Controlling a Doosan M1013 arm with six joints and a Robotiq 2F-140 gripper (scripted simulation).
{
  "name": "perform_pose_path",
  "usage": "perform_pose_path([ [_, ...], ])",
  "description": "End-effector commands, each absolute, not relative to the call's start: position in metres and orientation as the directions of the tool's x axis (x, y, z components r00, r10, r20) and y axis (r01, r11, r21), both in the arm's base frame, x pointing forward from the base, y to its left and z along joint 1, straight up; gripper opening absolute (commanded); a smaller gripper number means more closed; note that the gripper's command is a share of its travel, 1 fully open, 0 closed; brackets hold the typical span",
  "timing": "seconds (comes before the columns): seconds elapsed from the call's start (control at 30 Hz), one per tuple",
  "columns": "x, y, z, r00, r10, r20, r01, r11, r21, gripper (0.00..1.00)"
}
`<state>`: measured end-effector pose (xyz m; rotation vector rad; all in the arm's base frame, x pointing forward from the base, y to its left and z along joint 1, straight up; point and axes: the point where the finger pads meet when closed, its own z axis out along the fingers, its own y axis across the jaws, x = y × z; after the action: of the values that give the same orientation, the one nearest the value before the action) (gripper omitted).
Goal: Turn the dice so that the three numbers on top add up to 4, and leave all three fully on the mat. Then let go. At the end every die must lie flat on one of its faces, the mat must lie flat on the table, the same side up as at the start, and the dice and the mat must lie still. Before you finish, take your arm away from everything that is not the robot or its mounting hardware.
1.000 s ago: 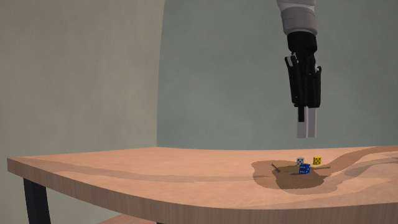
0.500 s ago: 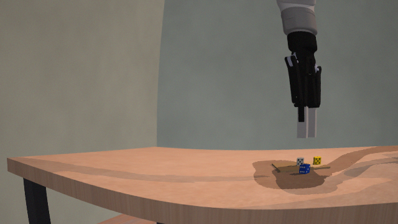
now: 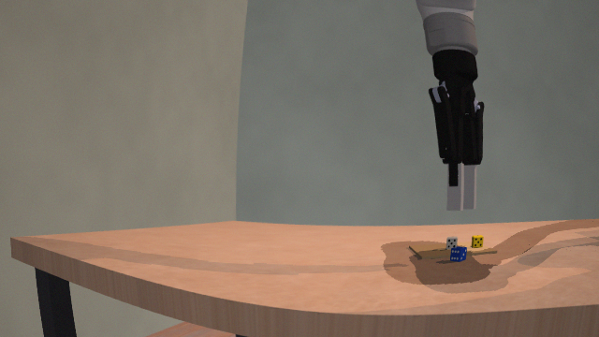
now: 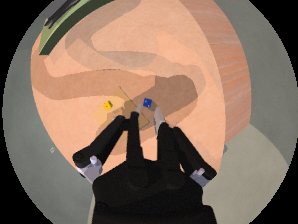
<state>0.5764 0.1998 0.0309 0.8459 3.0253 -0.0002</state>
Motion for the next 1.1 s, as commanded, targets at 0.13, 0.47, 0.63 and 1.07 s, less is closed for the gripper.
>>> perform_pose_path([
  [0.13, 0.576, 0.200, 0.023, -0.855, 0.519, 0.000, 0.519, 0.855, 0.000, 0.21],
  [0.47, 0.576, 0.200, 0.011, -0.855, 0.519, 0.000, 0.519, 0.855, 0.000, 0.21],
  [0.63, 0.576, 0.200, 0.003, -0.855, 0.519, 0.000, 0.519, 0.855, 0.000, 0.21],
  [1.07, 0.576, 0.200, -0.011, -0.855, 0.519, 0.000, 0.519, 0.855, 0.000, 0.21],
])
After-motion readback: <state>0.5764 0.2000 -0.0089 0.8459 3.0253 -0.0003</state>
